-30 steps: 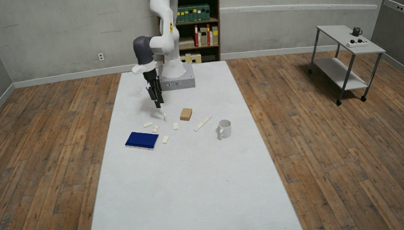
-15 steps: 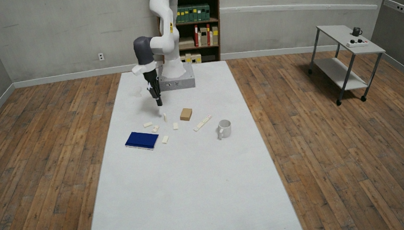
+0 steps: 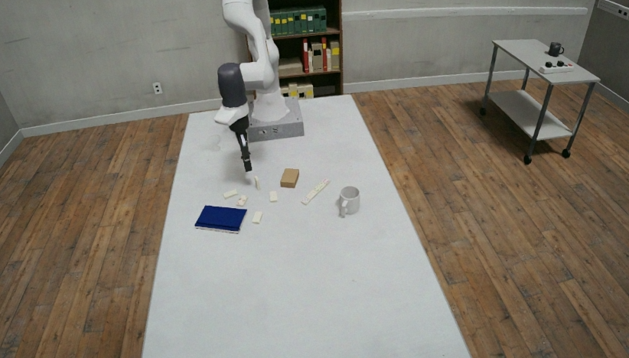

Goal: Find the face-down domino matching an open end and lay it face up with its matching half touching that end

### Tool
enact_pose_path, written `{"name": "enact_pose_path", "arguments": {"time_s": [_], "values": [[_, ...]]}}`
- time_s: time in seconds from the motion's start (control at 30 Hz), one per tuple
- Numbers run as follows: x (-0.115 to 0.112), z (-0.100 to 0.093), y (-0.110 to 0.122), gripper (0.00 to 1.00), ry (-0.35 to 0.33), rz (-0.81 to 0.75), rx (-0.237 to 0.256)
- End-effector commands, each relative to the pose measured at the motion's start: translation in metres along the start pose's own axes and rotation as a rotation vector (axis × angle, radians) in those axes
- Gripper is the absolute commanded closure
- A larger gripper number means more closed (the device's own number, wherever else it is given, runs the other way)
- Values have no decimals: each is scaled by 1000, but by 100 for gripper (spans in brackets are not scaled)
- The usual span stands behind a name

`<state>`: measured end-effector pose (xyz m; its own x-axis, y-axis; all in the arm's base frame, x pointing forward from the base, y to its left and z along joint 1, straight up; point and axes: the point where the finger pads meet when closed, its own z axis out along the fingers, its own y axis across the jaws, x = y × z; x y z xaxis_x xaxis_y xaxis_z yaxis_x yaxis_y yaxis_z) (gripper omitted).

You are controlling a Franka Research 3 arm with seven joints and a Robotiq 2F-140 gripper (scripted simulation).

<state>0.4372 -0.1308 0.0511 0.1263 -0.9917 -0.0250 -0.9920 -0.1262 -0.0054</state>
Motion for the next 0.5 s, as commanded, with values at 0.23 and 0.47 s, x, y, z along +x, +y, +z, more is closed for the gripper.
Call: {"name": "enact_pose_path", "arguments": {"time_s": [0.23,0.47], "values": [[6,35,-2,90,20,-97,-9],[7,53,-3,90,20,-97,-9]]}}
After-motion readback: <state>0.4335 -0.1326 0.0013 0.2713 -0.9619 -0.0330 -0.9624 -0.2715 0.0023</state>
